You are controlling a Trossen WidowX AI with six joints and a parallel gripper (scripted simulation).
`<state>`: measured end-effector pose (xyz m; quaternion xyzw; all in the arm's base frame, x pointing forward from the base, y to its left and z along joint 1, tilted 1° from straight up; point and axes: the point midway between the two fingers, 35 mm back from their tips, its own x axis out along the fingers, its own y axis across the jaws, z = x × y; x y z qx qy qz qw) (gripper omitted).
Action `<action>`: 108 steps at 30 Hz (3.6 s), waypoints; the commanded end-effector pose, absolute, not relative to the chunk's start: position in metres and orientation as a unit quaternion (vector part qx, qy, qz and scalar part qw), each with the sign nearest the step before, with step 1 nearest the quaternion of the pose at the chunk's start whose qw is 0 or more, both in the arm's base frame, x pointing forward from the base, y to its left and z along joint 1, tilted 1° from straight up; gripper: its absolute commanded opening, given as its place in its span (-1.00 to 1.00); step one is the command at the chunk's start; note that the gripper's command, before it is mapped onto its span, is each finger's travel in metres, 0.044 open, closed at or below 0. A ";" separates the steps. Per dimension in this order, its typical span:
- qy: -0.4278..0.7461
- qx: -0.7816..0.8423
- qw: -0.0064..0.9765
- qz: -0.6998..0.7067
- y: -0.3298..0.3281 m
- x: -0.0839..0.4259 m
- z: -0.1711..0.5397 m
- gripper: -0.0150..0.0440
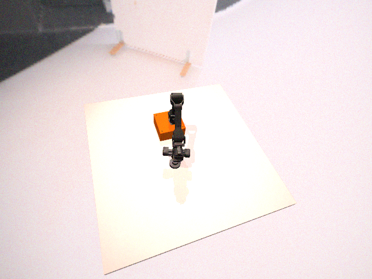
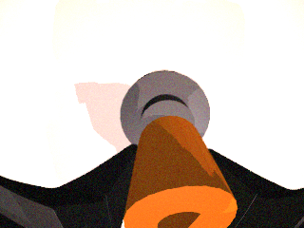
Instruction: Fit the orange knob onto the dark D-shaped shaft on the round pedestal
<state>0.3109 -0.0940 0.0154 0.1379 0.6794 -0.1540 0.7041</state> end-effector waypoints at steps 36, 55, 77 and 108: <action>0.656 0.217 0.685 -0.231 -0.094 0.312 0.016 -0.49; 0.656 0.217 0.685 -0.231 -0.095 0.314 0.015 -0.49; 0.628 0.288 0.658 -0.298 -0.095 0.316 0.014 -0.49; 0.601 0.342 0.632 -0.350 -0.095 0.317 0.018 -0.49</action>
